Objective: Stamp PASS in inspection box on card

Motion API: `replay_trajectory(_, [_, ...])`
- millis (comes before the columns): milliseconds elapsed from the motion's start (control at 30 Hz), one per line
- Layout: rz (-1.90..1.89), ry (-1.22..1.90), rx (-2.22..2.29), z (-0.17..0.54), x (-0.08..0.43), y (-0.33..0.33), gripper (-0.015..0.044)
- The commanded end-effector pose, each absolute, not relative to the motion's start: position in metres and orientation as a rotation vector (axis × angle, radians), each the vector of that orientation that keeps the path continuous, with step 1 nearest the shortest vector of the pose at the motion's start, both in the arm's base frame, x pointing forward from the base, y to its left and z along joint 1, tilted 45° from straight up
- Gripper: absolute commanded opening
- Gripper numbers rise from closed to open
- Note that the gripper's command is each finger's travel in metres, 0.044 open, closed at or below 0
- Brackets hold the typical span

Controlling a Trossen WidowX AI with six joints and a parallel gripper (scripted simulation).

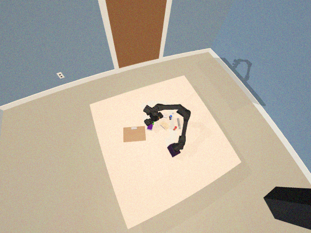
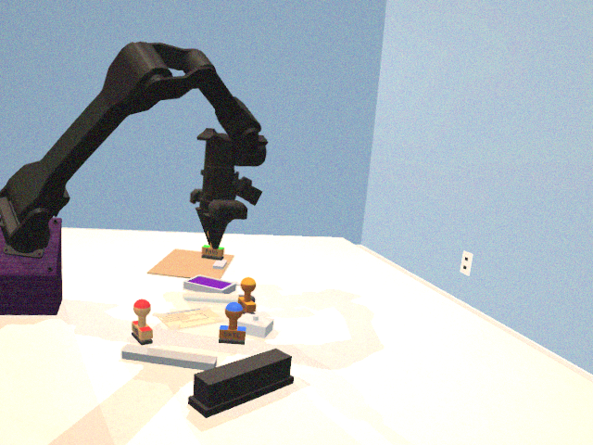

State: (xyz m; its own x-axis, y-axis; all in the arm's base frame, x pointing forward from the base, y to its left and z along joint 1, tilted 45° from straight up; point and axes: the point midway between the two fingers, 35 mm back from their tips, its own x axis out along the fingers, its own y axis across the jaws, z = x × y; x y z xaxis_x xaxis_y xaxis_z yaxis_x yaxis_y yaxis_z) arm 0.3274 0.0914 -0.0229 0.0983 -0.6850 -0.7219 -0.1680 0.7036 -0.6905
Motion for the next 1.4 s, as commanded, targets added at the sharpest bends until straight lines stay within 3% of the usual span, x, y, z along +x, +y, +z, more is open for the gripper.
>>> replay_trajectory(0, [-0.366,1.487,-0.843,-0.009,0.324,0.077,0.0000])
replay_trajectory(867, [0.155,1.634,-1.382,0.057,0.286,-0.002,0.0000])
replay_trajectory(1367, [0.169,1.636,-1.395,0.053,0.285,-0.008,0.0000])
